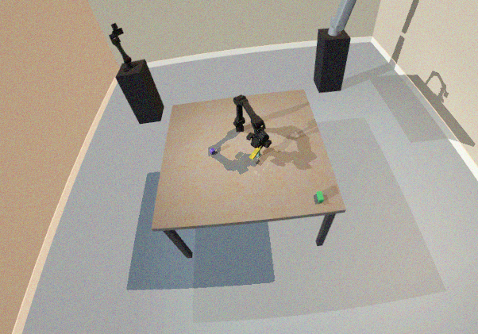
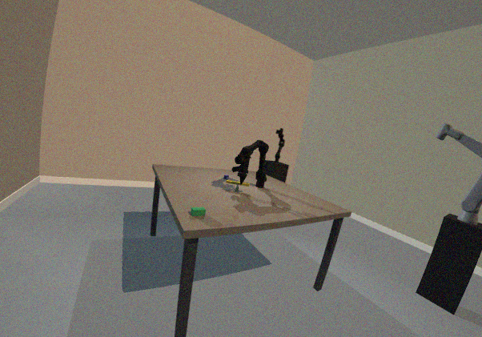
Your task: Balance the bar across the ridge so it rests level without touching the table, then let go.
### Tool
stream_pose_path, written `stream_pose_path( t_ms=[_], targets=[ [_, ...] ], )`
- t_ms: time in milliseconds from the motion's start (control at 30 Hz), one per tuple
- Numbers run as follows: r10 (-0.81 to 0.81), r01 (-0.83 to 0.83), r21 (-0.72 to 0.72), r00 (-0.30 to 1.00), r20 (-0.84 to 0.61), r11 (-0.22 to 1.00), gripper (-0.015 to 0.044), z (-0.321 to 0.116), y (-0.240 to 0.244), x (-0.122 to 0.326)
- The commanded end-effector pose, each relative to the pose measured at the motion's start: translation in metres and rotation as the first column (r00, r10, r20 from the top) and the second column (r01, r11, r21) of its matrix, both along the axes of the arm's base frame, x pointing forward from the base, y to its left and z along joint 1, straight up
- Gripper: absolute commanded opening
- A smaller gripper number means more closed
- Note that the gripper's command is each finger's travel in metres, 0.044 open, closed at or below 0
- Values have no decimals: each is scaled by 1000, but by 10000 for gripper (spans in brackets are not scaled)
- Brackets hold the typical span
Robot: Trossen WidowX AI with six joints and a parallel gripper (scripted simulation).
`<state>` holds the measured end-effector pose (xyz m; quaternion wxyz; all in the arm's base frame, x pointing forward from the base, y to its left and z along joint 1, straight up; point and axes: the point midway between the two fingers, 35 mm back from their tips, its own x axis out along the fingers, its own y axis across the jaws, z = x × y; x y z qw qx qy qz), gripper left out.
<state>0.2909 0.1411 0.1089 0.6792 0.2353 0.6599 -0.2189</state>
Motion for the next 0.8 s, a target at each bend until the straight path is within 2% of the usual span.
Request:
stream_pose_path(
  t_ms=[0,767],
  targets=[
    [-5,5,1,1000,-4,1000,0,-2,0,-1],
    [-5,5,1,1000,-4,1000,0,-4,0,-1]
  ],
)
